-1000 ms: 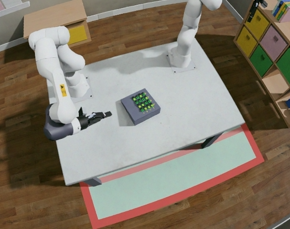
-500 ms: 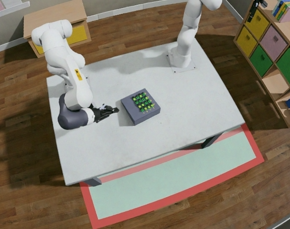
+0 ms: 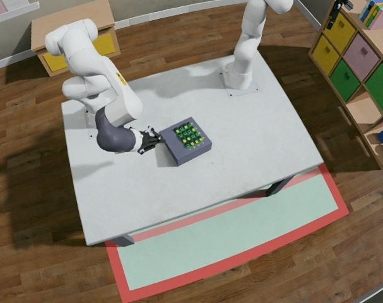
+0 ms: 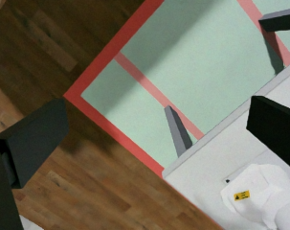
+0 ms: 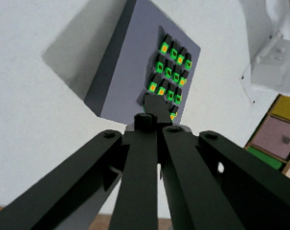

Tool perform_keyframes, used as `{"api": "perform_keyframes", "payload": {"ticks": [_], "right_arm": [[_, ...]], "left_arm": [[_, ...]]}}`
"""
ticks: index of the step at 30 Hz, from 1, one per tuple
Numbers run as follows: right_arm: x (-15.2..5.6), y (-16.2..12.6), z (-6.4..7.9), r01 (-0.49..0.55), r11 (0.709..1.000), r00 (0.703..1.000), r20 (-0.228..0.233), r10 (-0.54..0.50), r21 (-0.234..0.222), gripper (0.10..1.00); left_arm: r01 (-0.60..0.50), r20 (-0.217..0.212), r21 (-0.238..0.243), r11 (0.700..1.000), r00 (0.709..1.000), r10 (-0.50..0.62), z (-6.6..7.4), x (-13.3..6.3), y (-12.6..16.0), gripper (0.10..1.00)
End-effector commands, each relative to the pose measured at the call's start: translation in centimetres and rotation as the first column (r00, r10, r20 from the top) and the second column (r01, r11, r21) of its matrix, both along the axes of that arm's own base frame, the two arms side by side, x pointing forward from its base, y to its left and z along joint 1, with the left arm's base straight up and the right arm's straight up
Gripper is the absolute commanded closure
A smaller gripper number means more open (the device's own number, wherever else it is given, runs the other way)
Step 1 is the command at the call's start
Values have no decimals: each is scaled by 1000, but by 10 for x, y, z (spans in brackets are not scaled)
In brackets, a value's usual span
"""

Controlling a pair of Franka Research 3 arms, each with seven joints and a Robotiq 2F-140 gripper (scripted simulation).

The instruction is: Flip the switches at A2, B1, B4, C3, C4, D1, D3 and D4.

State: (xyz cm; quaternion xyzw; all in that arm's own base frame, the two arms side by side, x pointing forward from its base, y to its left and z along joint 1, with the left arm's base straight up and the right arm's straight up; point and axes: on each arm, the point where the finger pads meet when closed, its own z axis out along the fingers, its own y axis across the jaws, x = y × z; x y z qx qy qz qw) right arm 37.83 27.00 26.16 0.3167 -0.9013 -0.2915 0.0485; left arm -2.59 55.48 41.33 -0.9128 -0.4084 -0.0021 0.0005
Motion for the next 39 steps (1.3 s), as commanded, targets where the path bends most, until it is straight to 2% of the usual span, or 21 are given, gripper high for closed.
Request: {"api": "perform_keyframes", "payload": {"ticks": [1, 12, 14, 17, 23, 29, 31, 39], "right_arm": [[2, 9, -2, -55, 998, 995, 77, 57, -29, 999], [-13, 42, -5, -190, 974, 955, 208, 213, -126, 999], [-13, 42, -5, -190, 974, 955, 208, 213, -126, 999], [-19, 54, -6, -235, 958, 929, 251, 271, -164, 999], [-28, 70, -9, -297, 928, 882, 309, 356, -224, 999], [-38, 86, -11, -353, 890, 820, 361, 443, -289, 999], [-38, 86, -11, -353, 890, 820, 361, 443, -289, 999], [-52, 109, -15, -421, 820, 711, 420, 564, -388, 999]], "left_arm": [[7, -3, -3, 1000, 1000, -7, 0, -2, -1, 98], [7, -3, -3, 1000, 1000, -7, 0, -2, -1, 98], [7, -3, -3, 1000, 1000, -7, 0, -2, -1, 98], [7, -3, -3, 1000, 1000, -7, 0, -2, -1, 98], [7, -3, -3, 1000, 1000, -7, 0, -2, -1, 98], [7, -3, -3, 1000, 1000, -7, 0, -2, -1, 98], [7, -3, -3, 1000, 1000, -7, 0, -2, -1, 98], [7, -3, -3, 1000, 1000, -7, 0, -2, -1, 98]]}}
